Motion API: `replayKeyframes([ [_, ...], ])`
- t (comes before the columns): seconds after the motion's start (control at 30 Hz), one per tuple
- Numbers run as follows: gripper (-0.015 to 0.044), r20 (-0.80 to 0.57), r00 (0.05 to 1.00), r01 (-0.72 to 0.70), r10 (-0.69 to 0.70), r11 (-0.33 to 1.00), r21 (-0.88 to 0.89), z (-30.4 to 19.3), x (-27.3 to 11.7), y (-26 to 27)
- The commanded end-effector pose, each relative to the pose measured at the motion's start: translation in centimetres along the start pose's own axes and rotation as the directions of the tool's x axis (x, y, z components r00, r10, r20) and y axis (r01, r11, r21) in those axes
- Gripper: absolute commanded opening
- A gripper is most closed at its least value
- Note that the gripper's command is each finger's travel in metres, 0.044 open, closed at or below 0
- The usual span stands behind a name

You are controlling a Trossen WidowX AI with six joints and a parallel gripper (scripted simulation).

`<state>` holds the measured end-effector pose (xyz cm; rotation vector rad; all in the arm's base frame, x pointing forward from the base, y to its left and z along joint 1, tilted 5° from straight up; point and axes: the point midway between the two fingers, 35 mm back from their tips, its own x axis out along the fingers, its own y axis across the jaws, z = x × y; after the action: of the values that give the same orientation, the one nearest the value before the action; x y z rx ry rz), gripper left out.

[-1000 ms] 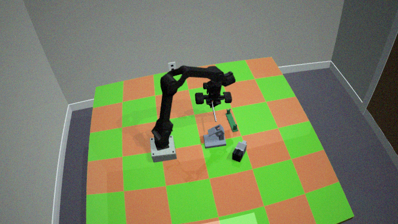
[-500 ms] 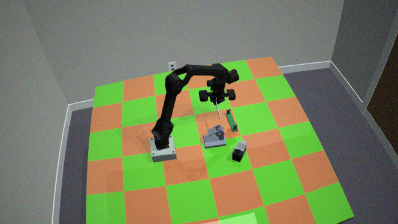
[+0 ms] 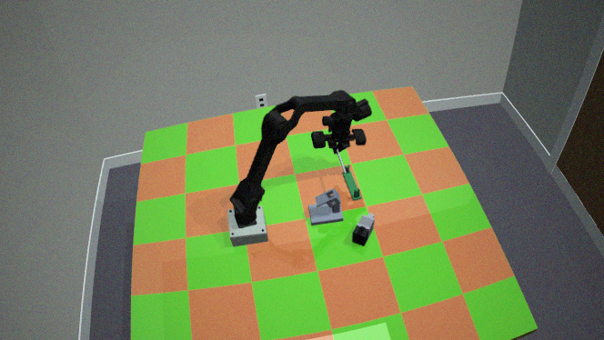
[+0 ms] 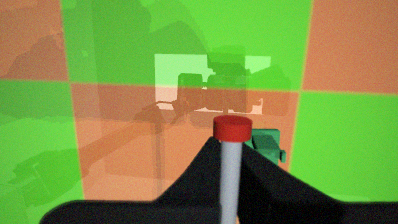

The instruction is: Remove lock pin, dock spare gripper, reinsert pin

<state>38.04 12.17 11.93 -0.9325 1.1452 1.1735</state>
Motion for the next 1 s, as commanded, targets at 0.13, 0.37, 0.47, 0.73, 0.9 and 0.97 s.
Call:
replayKeyframes([
  [0.13, 0.0000, -0.003, 1.000, 0.005, -0.005, 1.000, -0.026, 1.0, -0.3, -1.7],
  [0.37, 0.0000, -0.006, 1.000, 0.004, -0.004, 0.999, -0.046, 1.6, -0.3, -3.0],
  [0.47, 0.0000, -0.005, 1.000, 0.003, -0.003, 0.999, -0.046, 1.6, -0.2, -3.0],
  [0.73, 0.0000, -0.005, 1.000, -0.004, 0.004, 0.999, -0.047, 1.5, 0.9, -3.2],
  [0.9, 0.0000, -0.003, 1.000, -0.002, 0.002, 0.999, -0.048, 1.4, 1.6, -3.3],
  [0.97, 0.0000, -0.003, 1.000, -0.002, 0.002, 0.999, -0.048, 1.3, 2.0, -3.3],
])
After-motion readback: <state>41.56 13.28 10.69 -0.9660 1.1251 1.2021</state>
